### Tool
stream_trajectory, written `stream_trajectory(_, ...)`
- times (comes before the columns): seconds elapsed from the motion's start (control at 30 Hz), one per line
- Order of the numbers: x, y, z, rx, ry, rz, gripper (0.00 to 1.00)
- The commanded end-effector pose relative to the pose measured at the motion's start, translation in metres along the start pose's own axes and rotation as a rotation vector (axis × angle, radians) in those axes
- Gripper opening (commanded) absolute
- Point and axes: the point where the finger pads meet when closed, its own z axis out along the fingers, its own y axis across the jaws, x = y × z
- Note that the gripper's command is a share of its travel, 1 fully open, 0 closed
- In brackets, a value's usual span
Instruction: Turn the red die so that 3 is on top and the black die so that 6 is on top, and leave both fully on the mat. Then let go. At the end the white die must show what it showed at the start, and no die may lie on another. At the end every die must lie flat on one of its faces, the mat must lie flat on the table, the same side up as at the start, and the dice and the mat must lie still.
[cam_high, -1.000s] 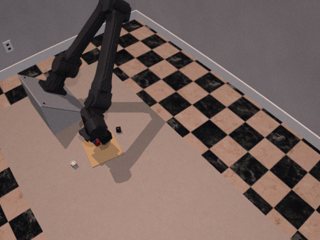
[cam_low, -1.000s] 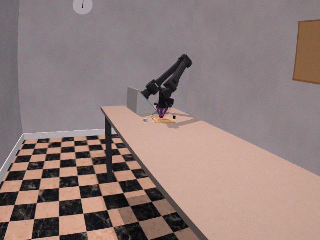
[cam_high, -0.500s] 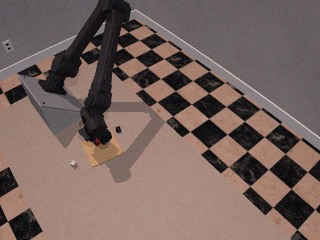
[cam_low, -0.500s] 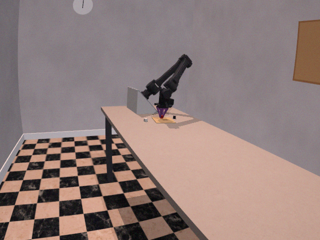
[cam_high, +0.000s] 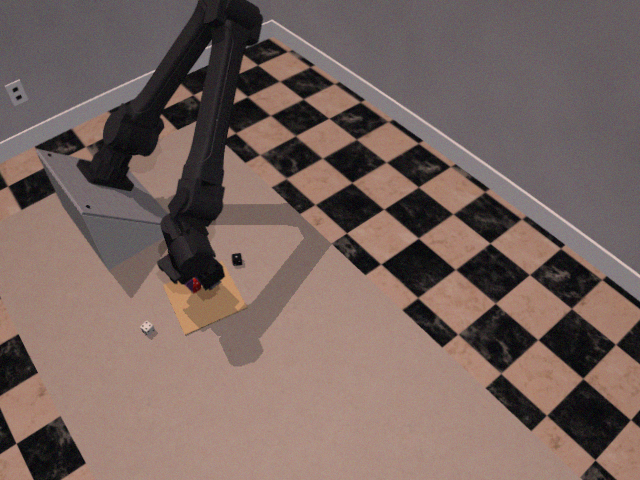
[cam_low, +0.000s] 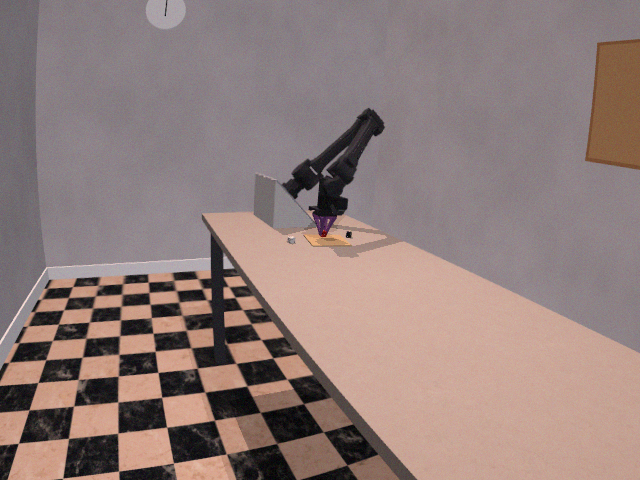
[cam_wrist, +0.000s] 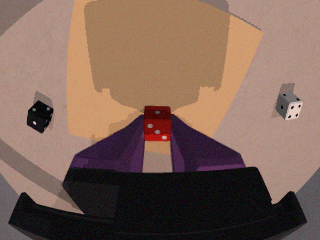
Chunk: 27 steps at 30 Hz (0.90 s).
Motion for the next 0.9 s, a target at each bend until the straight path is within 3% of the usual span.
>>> stream_trajectory(0.0, -0.0030, 0.0018, 0.0003, 0.000, -0.014, -0.003, 0.15)
stream_trajectory(0.87, -0.0041, 0.0034, -0.0015, 0.001, -0.019, -0.009, 0.15)
